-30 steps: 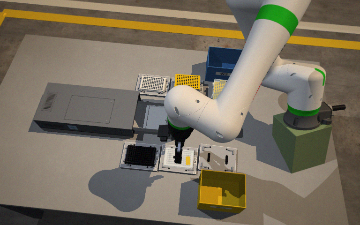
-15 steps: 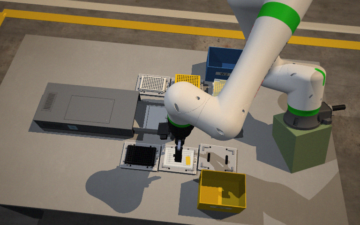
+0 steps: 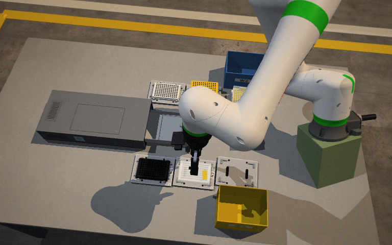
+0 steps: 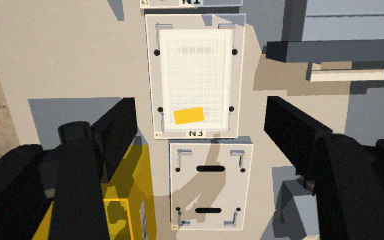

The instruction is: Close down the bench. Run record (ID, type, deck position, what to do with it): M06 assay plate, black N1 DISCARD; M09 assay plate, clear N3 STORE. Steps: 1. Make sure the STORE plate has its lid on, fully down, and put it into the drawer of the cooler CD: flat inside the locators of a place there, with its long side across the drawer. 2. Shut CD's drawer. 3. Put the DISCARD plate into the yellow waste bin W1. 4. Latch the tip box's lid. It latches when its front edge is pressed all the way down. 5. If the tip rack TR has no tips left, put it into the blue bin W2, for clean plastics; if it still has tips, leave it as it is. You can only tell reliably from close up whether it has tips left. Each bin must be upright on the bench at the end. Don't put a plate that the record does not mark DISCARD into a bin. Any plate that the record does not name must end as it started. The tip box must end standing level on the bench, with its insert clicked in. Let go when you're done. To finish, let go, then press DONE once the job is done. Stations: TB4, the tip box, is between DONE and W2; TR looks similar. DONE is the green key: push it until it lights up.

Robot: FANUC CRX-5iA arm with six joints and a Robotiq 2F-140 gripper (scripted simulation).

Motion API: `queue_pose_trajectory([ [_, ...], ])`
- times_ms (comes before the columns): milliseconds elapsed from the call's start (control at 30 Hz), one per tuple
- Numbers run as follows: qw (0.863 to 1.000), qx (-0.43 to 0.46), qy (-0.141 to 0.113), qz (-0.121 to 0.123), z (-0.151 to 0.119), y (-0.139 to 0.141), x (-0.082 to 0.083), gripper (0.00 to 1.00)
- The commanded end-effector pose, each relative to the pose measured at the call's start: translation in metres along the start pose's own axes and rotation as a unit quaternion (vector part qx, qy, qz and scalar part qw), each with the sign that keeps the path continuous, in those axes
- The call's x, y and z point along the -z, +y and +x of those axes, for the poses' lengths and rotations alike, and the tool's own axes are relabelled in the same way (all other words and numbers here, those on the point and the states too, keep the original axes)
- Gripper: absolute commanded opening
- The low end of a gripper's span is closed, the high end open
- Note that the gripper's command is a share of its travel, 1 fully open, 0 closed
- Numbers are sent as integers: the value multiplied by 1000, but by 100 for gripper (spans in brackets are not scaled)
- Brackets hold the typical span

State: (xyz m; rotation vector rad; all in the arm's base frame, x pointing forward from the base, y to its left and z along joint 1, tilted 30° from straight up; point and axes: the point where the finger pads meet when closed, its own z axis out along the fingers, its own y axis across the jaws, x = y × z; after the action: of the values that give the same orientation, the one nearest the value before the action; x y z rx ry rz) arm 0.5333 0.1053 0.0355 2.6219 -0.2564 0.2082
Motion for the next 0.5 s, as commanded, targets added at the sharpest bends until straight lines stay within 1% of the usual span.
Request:
queue_pose_trajectory([
  [0,1000,0,1,1,1,0,4,70],
  [267,1000,0,1,1,1,0,4,70],
  [467,1000,0,1,1,1,0,-4,70],
])
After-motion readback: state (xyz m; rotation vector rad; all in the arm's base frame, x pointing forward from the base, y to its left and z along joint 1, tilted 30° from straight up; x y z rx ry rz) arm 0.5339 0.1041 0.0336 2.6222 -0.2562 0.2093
